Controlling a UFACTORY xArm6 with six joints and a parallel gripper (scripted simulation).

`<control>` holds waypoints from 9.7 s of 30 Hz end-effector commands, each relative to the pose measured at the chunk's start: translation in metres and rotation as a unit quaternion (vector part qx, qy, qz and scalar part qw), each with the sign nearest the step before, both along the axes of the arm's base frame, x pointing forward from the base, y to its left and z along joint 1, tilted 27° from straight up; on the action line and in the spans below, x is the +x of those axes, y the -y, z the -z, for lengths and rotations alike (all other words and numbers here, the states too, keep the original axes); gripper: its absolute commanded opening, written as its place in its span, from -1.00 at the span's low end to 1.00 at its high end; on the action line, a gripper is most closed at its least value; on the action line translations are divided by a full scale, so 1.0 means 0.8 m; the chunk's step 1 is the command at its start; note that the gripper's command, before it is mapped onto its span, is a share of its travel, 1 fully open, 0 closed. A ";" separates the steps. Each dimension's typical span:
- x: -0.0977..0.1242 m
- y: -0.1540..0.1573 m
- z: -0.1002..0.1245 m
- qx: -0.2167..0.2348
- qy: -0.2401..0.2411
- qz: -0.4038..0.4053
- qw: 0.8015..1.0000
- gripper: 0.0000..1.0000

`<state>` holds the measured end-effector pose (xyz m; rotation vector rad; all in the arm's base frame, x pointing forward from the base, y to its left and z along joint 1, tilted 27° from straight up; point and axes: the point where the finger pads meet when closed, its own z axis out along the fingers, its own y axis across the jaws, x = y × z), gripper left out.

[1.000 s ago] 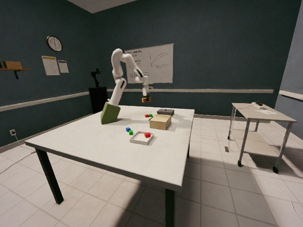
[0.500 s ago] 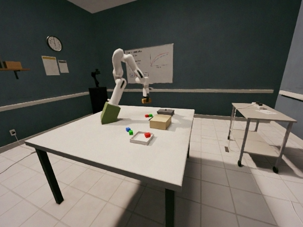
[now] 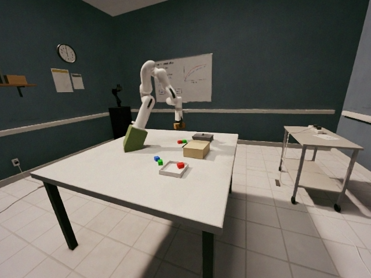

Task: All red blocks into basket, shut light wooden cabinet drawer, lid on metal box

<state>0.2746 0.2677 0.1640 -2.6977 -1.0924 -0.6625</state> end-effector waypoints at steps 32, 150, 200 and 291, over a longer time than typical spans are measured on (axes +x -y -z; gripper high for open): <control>0.043 -0.039 0.104 0.001 0.002 0.000 1.000 0.24; 0.052 -0.047 0.128 0.001 0.002 0.000 1.000 0.24; 0.052 -0.047 0.128 0.001 0.002 0.000 1.000 0.24; 0.052 -0.047 0.128 0.001 0.002 0.000 1.000 0.24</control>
